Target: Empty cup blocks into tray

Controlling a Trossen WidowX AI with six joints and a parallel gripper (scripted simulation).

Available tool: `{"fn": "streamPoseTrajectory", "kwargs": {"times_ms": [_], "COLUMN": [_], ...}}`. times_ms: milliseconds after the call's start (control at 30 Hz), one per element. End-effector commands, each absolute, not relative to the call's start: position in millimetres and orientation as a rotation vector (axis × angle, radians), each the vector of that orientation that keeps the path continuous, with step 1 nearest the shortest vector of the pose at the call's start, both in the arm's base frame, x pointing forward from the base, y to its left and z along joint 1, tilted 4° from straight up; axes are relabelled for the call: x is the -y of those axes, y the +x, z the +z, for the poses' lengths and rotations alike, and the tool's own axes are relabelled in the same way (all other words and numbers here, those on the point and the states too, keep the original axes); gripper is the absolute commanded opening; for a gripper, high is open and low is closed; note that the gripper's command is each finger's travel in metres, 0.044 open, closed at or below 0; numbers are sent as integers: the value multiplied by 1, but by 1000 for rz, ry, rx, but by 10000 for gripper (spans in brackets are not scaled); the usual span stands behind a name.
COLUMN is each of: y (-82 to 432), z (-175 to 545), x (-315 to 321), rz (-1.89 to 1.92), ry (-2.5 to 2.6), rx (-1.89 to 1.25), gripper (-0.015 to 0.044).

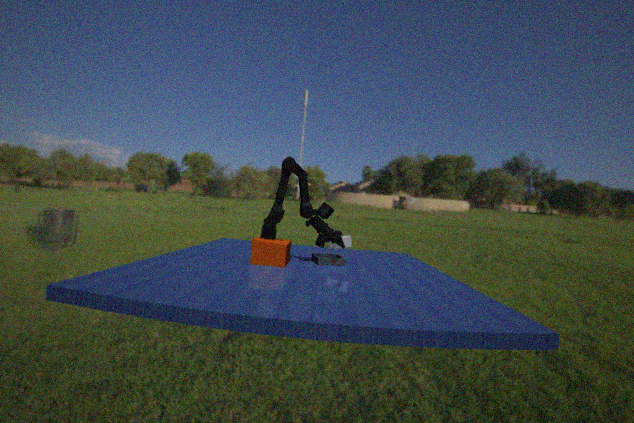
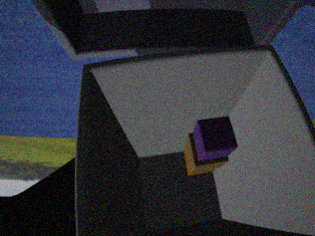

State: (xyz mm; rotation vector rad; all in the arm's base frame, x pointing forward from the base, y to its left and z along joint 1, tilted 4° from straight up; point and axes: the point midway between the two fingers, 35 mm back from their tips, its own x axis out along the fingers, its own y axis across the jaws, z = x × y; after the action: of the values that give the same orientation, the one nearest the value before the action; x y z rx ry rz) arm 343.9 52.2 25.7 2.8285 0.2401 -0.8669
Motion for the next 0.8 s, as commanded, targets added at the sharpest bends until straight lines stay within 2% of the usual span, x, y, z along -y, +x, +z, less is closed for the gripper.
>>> {"fn": "streamPoseTrajectory", "kwargs": {"times_ms": [0, 767], "y": [345, 347], "z": [26, 26], "x": [-52, -52], "rz": [-837, -609], "ry": [2844, 2911], "rx": [-231, -227], "gripper": [0, 0]}}
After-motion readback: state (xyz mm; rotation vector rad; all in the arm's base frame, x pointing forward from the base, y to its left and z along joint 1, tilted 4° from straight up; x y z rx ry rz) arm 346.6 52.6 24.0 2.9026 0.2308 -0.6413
